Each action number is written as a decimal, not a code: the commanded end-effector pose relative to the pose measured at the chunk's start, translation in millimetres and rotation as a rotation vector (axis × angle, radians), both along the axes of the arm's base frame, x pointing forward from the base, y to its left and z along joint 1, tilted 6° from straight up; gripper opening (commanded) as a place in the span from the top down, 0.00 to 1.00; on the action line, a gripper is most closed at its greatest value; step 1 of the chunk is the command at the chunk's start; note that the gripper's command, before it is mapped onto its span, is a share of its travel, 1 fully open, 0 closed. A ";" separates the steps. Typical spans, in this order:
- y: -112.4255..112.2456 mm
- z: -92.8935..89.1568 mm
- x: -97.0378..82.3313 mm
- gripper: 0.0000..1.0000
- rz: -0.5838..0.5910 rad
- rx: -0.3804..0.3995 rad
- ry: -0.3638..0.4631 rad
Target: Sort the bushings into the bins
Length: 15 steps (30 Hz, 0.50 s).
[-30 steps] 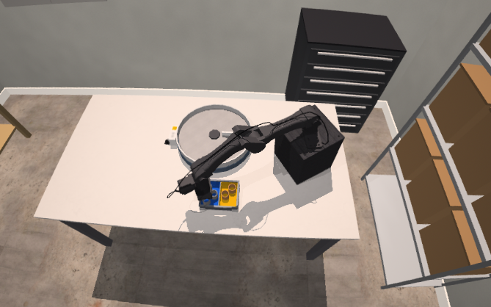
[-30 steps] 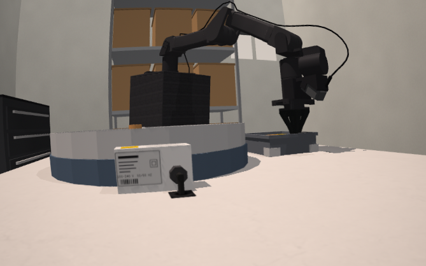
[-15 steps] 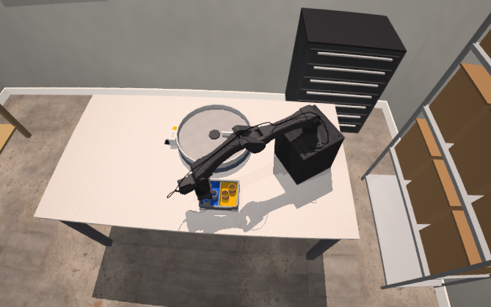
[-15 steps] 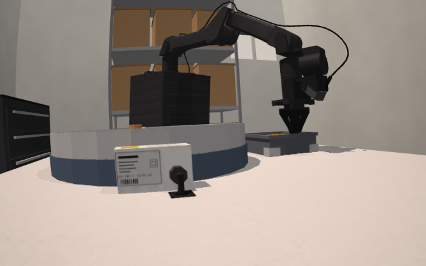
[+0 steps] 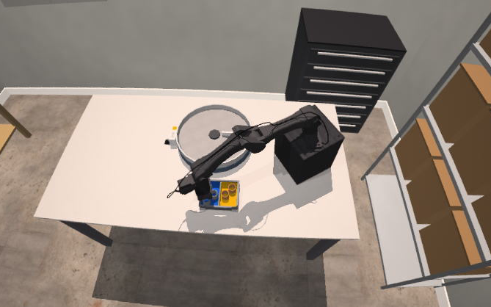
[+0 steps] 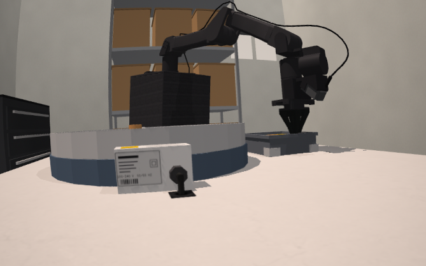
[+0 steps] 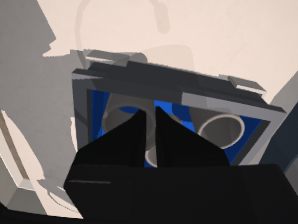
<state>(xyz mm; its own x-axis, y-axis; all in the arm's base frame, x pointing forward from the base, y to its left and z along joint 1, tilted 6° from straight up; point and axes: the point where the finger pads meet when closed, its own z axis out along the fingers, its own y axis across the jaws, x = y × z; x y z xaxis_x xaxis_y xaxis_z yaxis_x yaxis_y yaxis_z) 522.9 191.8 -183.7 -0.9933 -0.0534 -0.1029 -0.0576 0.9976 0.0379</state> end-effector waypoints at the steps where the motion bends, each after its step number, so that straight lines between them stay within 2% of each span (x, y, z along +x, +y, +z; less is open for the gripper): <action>1: -1.6 9.8 9.6 1.00 -0.003 0.004 -0.029; 8: -4.2 -0.5 2.8 1.00 -0.003 -0.003 -0.009; 15: -4.5 -1.8 3.4 1.00 -0.003 -0.002 -0.012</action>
<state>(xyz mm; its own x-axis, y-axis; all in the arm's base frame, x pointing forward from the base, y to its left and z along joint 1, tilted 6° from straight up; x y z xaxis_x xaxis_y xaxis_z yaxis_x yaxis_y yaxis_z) 522.3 191.6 -186.0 -0.9933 -0.0534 -0.1027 -0.0576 0.9976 0.0379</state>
